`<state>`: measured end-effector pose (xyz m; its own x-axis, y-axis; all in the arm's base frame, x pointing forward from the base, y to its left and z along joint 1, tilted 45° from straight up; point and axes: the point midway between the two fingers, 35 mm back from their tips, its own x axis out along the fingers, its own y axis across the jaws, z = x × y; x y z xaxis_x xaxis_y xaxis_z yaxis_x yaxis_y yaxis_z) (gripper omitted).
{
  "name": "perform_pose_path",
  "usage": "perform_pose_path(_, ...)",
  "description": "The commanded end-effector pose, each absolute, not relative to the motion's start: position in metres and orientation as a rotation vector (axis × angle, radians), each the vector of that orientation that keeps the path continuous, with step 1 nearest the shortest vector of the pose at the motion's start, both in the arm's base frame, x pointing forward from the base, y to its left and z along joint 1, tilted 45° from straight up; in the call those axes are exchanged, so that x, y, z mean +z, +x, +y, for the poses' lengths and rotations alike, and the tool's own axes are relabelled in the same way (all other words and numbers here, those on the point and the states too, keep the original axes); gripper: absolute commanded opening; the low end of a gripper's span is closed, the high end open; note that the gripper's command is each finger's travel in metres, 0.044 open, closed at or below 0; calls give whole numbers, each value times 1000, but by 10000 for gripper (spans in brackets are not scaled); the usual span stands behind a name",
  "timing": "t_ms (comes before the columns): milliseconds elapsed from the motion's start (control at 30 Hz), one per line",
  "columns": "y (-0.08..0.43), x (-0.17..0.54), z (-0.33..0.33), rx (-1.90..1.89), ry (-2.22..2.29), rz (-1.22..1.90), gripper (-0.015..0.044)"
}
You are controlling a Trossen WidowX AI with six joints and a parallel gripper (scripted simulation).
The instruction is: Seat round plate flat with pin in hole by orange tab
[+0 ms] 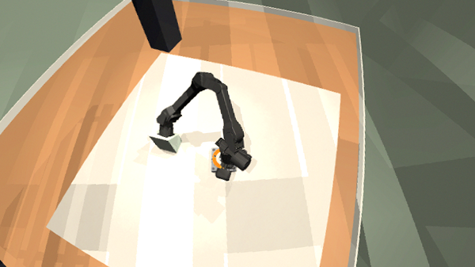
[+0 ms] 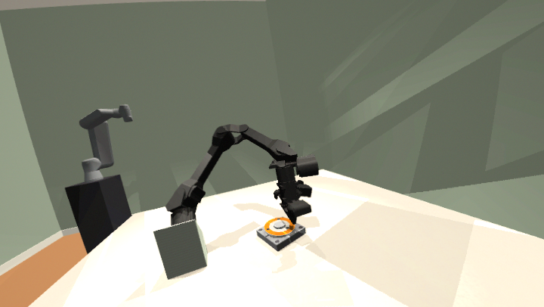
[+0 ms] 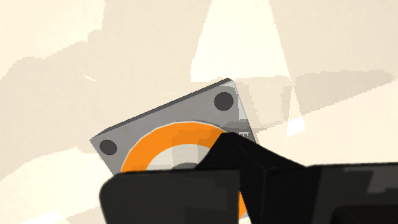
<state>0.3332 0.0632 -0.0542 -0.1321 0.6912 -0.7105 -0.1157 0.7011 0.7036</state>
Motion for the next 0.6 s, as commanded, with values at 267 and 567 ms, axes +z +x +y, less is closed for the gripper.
perform_pose_path(267,324,-62,58,737,484,1578,0)
perform_pose_path(567,321,-64,55,737,484,1578,0)
